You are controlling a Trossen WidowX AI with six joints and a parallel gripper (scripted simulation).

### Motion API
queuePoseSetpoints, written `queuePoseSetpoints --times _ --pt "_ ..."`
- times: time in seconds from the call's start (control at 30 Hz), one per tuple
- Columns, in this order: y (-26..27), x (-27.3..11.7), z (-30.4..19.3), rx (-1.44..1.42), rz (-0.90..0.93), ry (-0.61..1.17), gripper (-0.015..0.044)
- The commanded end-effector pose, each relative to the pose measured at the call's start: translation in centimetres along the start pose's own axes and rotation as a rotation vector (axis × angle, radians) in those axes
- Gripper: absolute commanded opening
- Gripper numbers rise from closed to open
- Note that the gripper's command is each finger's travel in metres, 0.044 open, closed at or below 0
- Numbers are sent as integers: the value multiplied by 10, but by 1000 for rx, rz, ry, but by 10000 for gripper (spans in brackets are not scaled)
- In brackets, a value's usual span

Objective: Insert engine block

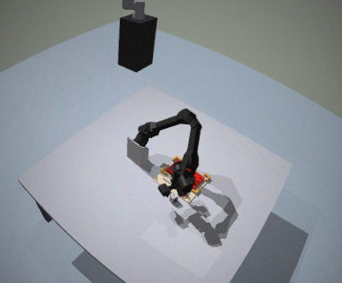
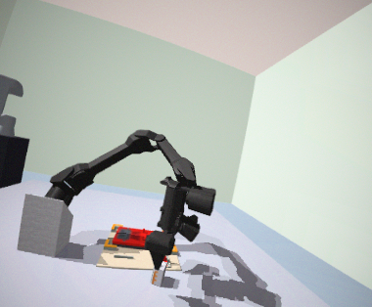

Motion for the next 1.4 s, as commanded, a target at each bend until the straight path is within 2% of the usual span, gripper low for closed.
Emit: queuePoseSetpoints --times 0.0,1.13,1.37 --pt "0 6 -2 7 3 5 440" --pt "1 58 -3 7 6 6 440" --pt "1 58 -3 7 6 6 256"
Point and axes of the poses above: the point midway between the two fingers, 35 mm back from their tips, its own x axis out along the fingers, its own y axis across the jaws, z = x × y, the point moved 1 cm from there along -x, back along the fingers, and after that the axes turned 5 degrees about x, right-handed, at the moved point
